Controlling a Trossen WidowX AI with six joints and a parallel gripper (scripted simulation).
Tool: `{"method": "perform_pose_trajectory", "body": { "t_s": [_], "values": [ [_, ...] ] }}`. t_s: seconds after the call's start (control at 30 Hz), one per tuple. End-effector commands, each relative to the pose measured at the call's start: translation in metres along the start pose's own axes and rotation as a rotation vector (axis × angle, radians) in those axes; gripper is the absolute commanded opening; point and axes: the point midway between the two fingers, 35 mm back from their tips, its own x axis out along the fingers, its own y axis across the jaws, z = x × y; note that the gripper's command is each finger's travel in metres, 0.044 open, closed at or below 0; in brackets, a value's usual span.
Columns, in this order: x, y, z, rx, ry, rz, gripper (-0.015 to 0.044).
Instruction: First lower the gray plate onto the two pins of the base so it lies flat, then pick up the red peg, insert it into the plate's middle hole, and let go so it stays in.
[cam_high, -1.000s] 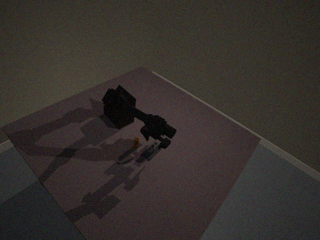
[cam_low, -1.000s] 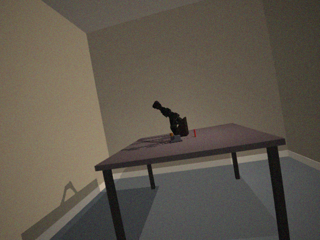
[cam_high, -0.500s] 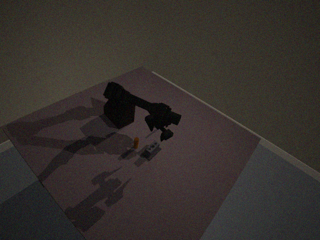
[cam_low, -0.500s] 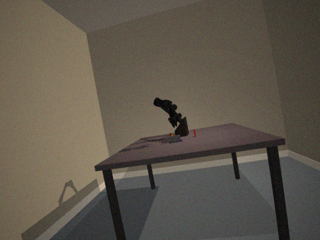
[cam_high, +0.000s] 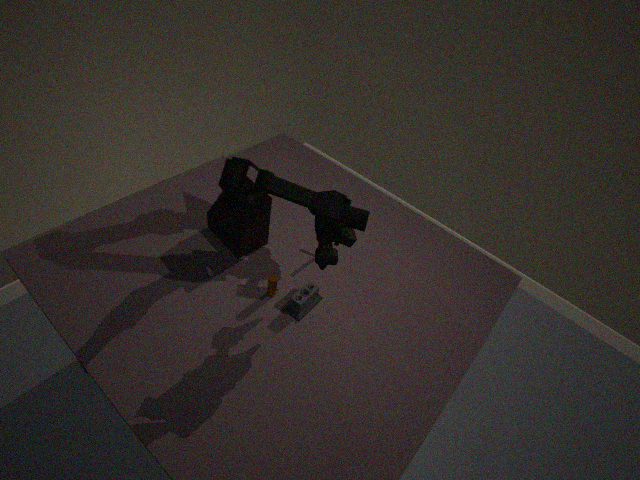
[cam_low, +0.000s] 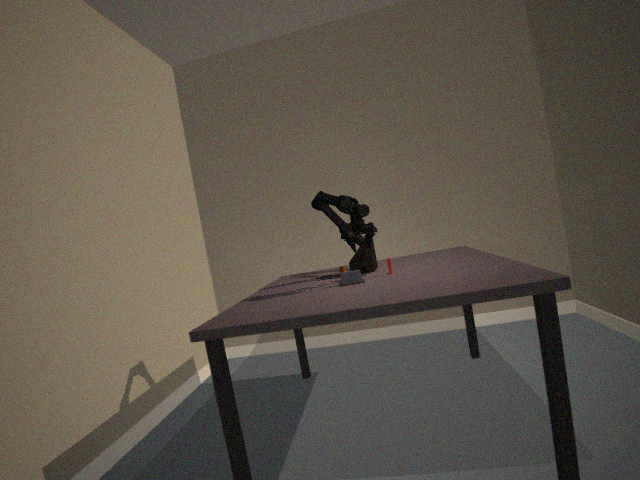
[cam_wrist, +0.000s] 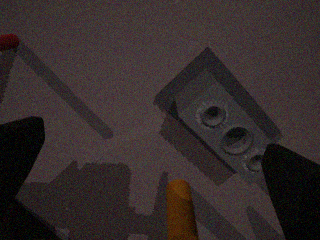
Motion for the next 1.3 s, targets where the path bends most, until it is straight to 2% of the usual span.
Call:
{"method": "perform_pose_trajectory", "body": {
  "t_s": [0.0, 0.8, 1.27],
  "values": [
    [0.001, 0.065, 0.013, 0.676, 0.005, 0.017, 0.044],
    [0.009, 0.145, 0.015, 1.806, 0.019, -0.015, 0.044],
    [0.009, 0.145, 0.013, 1.815, 0.019, -0.015, 0.044]
  ]
}}
